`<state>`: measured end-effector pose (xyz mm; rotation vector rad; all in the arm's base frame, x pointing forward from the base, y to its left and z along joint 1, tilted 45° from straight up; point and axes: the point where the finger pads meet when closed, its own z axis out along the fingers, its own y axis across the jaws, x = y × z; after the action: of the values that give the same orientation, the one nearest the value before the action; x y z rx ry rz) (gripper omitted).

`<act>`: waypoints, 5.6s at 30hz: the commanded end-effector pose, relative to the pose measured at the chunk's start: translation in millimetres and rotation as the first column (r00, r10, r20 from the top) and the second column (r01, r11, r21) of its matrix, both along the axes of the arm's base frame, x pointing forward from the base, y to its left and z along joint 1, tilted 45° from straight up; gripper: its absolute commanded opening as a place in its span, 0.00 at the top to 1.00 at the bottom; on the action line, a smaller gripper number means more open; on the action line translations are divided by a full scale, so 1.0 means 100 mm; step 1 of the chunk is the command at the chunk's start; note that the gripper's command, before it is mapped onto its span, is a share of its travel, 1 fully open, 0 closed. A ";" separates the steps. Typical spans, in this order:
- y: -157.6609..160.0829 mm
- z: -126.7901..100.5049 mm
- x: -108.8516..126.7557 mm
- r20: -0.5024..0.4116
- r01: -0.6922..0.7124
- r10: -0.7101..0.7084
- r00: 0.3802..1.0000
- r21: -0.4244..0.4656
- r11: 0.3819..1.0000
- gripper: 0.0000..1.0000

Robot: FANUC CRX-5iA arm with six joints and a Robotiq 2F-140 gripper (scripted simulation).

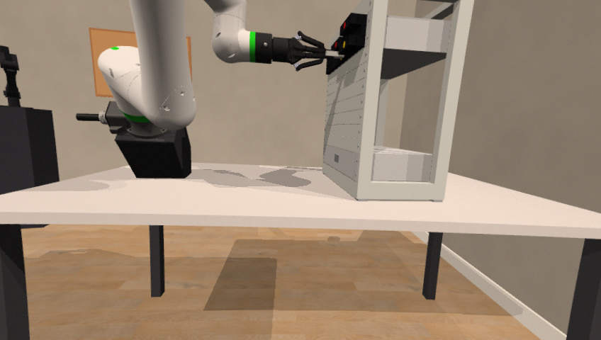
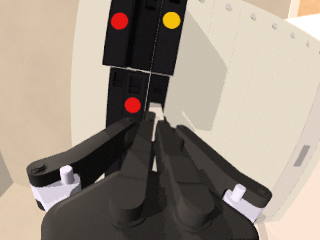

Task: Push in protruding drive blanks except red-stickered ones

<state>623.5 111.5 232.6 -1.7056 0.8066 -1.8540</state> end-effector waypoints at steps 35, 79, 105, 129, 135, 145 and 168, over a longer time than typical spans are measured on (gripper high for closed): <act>0.00 0.00 0.03 0.000 0.000 0.000 1.000 0.000 1.000 1.00; 0.07 -0.03 -0.77 0.000 0.000 0.000 1.000 0.000 1.000 1.00; -0.42 0.47 -0.87 0.000 0.000 0.000 1.000 0.000 1.000 1.00; -0.71 0.75 -0.72 0.000 0.000 0.000 1.000 0.000 1.000 1.00; -0.73 0.76 -0.52 0.000 0.000 0.000 1.000 0.000 1.000 1.00; -0.73 0.76 -0.52 0.000 0.000 0.000 1.000 0.000 1.000 1.00; -0.73 0.76 -0.52 0.000 0.000 0.000 1.000 0.000 1.000 1.00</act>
<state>571.9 38.2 308.4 -1.7059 0.8071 -1.8539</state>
